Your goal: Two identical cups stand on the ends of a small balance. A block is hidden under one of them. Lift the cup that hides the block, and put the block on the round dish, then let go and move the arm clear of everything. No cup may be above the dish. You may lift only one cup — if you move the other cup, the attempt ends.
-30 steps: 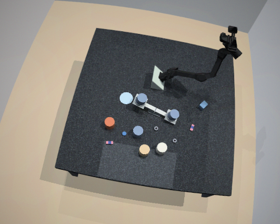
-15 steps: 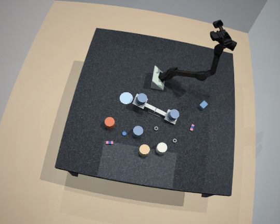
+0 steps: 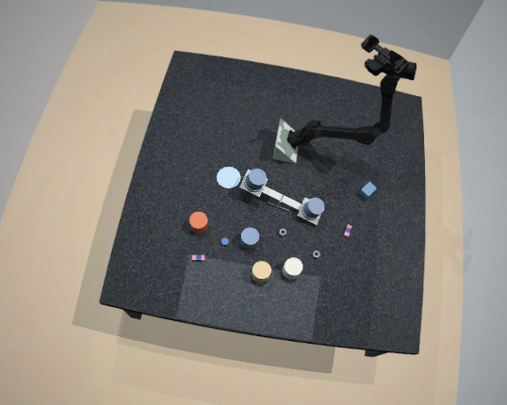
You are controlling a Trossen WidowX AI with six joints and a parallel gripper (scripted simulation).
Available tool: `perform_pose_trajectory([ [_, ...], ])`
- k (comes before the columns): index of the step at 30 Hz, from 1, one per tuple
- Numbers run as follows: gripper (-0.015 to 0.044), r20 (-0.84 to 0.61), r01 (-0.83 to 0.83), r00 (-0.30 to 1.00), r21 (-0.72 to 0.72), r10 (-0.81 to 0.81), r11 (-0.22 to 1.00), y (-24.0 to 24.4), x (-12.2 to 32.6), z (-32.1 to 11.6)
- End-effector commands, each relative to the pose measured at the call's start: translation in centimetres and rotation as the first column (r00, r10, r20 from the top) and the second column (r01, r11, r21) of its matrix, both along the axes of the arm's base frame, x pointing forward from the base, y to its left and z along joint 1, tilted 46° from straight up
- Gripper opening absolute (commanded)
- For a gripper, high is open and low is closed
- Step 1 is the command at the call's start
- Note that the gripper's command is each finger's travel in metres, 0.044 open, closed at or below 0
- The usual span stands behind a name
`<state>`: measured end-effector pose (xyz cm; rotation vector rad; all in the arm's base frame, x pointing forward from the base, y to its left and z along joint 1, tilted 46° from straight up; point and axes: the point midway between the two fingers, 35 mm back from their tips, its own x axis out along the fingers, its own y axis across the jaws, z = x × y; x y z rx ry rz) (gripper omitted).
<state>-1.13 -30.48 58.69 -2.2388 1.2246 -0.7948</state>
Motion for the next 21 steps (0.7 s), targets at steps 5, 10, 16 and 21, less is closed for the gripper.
perform_pose_trajectory([
  [5,0.0440,0.130,-0.080,0.990,0.158,0.060,0.984,-2.0,1.2,-3.3],
  [10,0.0440,0.219,-0.146,0.972,0.268,0.088,0.952,-3.1,2.2,-5.7],
  [16,0.0440,0.331,-0.236,0.938,0.405,0.100,0.883,-4.1,3.7,-9.0],
  [21,0.0440,0.417,-0.311,0.905,0.507,0.087,0.804,-4.7,5.0,-11.8],
])
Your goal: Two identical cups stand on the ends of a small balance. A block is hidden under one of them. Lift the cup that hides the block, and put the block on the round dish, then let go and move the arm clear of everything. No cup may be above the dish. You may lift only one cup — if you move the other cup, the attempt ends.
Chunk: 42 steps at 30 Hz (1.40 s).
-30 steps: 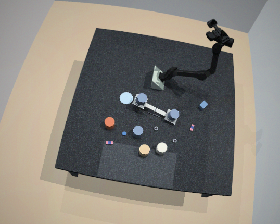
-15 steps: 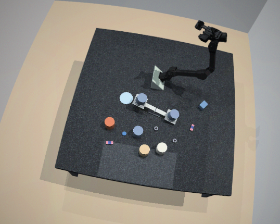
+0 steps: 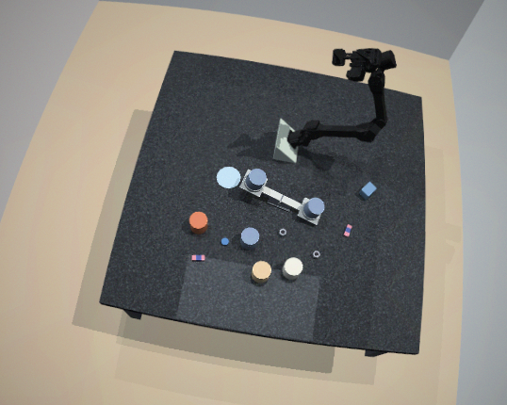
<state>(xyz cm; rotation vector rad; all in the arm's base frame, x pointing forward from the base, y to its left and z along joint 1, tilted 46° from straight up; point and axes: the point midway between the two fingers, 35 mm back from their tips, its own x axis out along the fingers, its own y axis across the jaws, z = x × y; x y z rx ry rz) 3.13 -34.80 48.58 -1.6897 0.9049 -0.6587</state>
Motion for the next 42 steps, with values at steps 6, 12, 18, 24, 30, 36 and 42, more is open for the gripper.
perform_pose_trajectory([
  [6,0.0440,0.140,-0.093,0.989,0.259,0.058,0.962,-0.7,2.6,-5.1],
  [12,0.0440,0.212,-0.154,0.975,0.409,0.070,0.899,-0.4,4.4,-8.3],
  [18,0.0440,0.277,-0.212,0.959,0.550,0.063,0.808,0.2,6.3,-11.3],
  [24,0.0440,0.333,-0.263,0.942,0.676,0.033,0.688,1.2,8.1,-14.3],
  [30,0.0440,0.371,-0.306,0.929,0.785,-0.014,0.538,2.6,9.8,-17.2],
  [36,0.0440,0.385,-0.334,0.920,0.869,-0.073,0.365,4.4,11.4,-20.1],
  [42,0.0440,0.375,-0.346,0.918,0.917,-0.130,0.199,6.3,12.8,-22.3],
])
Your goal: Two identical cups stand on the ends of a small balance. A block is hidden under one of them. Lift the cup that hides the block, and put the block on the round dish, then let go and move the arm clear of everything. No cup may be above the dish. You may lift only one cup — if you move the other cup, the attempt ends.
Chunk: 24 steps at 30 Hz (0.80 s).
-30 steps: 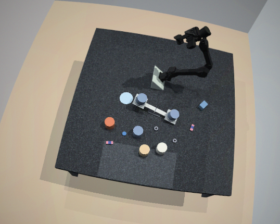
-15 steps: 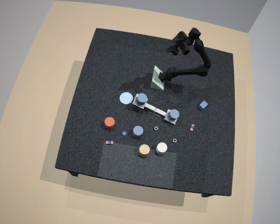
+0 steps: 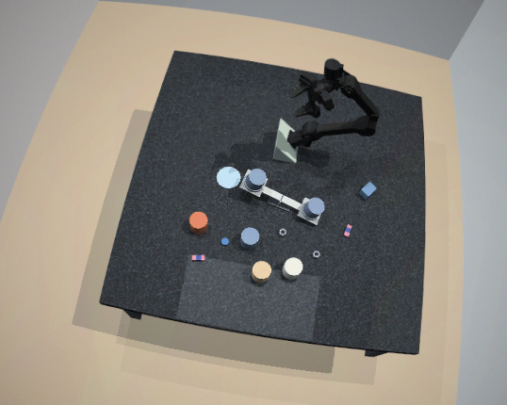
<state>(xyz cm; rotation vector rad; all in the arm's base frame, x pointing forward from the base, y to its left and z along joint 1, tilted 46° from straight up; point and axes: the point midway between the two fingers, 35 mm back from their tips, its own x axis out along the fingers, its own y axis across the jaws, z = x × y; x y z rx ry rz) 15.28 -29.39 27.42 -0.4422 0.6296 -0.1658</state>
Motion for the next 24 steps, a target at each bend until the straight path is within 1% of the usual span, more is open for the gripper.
perform_pose_trajectory([
  [1,0.0440,0.006,-0.007,1.000,0.121,0.007,0.993,1.3,0.8,-1.5],
  [6,0.0440,0.002,-0.014,1.000,0.275,0.014,0.961,3.2,1.8,-3.3],
  [12,0.0440,-0.017,-0.012,1.000,0.462,0.022,0.887,5.8,2.8,-5.4],
  [18,0.0440,-0.051,0.006,0.998,0.627,0.033,0.779,8.6,3.4,-7.2],
  [24,0.0440,-0.099,0.043,0.994,0.764,0.051,0.643,11.5,3.8,-8.7],
])
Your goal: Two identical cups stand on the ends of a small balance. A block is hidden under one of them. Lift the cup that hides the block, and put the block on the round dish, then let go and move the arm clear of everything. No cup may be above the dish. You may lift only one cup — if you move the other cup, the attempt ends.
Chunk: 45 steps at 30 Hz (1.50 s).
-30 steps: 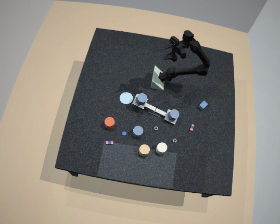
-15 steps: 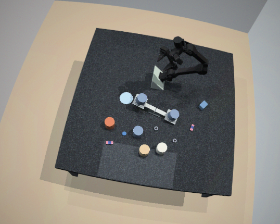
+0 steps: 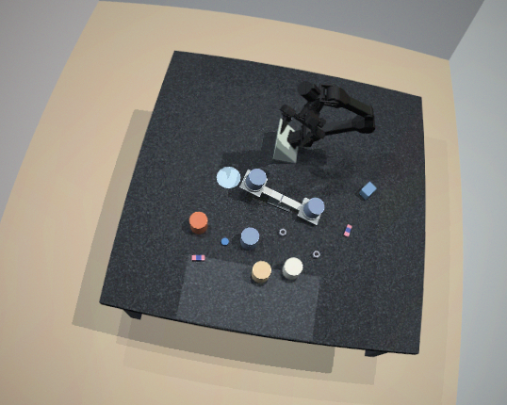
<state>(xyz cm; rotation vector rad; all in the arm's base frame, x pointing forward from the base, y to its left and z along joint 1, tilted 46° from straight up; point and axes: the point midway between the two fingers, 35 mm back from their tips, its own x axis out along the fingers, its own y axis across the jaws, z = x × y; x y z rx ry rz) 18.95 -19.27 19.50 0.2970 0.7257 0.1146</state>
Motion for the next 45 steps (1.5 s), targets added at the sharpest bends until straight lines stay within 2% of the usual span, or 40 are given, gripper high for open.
perform_pose_trajectory([
  [1,0.0440,-0.038,0.003,0.999,0.128,0.002,0.992,1.8,0.2,-0.9],
  [11,0.0440,-0.167,0.037,0.985,0.421,0.037,0.906,6.7,0.2,-2.6],
  [14,0.0440,-0.188,0.047,0.981,0.459,0.046,0.887,7.4,0.2,-2.7],
  [23,0.0440,-0.180,-0.012,0.978,0.437,0.101,0.899,7.8,0.7,-2.8],
  [34,0.0440,-0.123,-0.346,0.908,0.321,0.401,0.882,10.4,4.0,-2.5],
  [45,0.0440,-0.062,-0.663,0.727,0.192,0.683,0.723,13.9,7.4,-2.0],
])
